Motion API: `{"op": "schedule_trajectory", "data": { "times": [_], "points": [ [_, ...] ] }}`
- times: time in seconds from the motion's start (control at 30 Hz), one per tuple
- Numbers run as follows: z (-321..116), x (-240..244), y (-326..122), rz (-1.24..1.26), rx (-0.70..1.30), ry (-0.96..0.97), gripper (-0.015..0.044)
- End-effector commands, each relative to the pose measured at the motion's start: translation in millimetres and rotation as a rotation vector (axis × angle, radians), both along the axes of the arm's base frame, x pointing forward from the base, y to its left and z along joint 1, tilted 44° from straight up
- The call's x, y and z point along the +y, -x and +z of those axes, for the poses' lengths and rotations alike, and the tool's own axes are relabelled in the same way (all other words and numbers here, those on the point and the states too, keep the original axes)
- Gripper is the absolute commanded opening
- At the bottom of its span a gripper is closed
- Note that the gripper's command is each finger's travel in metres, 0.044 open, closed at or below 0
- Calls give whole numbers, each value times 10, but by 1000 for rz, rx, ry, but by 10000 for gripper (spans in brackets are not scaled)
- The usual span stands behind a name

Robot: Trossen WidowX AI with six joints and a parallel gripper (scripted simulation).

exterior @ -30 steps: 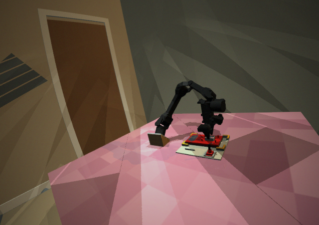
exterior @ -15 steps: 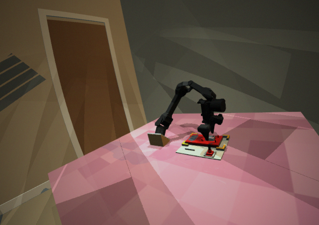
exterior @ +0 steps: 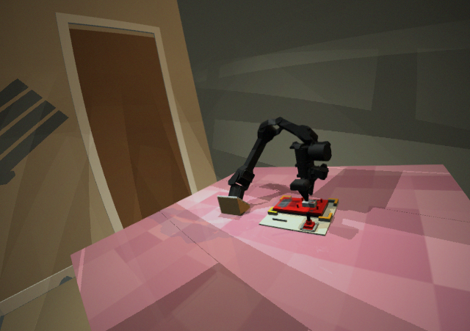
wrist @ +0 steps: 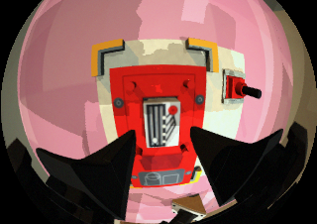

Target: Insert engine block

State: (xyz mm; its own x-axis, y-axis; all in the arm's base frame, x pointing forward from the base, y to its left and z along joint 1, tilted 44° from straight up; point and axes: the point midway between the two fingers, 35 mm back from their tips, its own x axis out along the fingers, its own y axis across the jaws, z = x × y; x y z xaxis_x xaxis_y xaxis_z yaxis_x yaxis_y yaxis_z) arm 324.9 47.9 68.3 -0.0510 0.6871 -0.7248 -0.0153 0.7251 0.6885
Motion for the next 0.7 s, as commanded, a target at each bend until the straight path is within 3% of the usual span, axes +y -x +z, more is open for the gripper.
{"op": "schedule_trajectory", "data": {
  "times": [0.0, 0.2, 0.67],
  "points": [
    [0, -4, 6, 5, -1, 3, 151],
    [0, -4, 6, 5, -1, 3, 0],
    [0, -4, 6, 5, -1, 3, 0]
  ]
}}
